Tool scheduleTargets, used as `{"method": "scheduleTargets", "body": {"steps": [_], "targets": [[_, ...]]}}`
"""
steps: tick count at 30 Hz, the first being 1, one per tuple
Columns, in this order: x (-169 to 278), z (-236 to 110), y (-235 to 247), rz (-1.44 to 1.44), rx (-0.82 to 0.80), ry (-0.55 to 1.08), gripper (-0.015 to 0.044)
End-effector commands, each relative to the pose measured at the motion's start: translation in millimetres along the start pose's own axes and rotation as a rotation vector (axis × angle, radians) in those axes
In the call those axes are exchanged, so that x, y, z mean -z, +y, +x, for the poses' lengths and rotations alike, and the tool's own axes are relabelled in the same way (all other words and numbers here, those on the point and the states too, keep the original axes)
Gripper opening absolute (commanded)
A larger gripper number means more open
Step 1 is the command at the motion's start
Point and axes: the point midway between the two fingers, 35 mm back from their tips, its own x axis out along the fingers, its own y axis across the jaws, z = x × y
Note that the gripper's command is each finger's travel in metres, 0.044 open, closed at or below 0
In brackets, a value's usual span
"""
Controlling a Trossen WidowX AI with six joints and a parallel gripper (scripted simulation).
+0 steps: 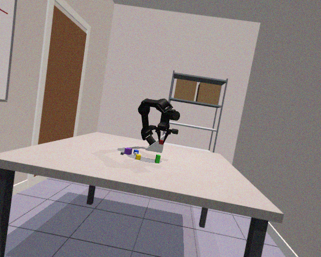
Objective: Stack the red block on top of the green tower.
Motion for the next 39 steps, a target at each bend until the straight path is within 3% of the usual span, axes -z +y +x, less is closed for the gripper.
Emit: {"method": "scheduleTargets", "body": {"steps": [1, 31, 39], "targets": [[-13, 1, -1, -0.004, 0.003, -0.009, 0.0], [-15, 68, -4, -0.001, 0.013, -0.001, 0.0], [-15, 70, -4, -0.001, 0.013, -0.001, 0.0]]}}
